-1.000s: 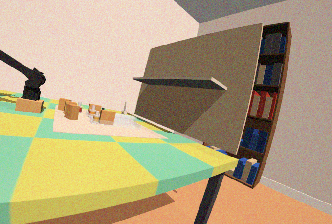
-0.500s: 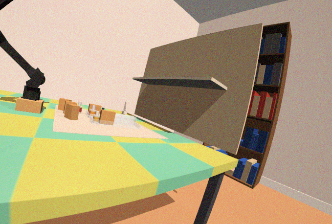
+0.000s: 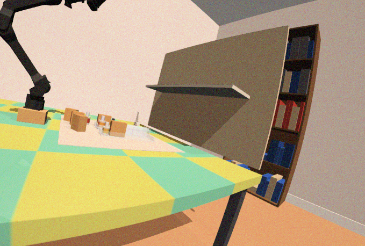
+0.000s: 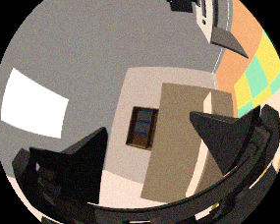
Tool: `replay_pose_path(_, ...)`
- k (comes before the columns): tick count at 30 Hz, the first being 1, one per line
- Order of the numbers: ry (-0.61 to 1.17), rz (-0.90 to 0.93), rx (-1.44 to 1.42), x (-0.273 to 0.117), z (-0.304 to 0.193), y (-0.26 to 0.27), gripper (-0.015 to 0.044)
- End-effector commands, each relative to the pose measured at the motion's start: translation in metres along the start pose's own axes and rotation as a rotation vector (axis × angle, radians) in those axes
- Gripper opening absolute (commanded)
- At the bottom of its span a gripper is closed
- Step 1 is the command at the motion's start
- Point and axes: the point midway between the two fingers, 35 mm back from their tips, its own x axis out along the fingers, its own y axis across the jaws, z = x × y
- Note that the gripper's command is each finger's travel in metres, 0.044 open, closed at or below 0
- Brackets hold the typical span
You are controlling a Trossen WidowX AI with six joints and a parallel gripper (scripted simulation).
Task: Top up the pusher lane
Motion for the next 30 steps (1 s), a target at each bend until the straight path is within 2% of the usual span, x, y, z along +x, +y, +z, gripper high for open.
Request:
replay_pose_path(1, 0.151, -0.083, -0.140, 0.019, -0.057, -0.034, 0.0440)
replay_pose_path(8, 0.441, -0.226, -0.365, 0.026, -0.148, -0.105, 0.0440)
replay_pose_path(15, 0.763, -0.369, -0.600, 0.003, -0.227, -0.187, 0.0440)
replay_pose_path(22, 1.122, -0.509, -0.834, -0.050, -0.286, -0.272, 0.0440)
replay_pose_path(30, 1.597, -0.687, -1.073, -0.142, -0.315, -0.364, 0.0440)
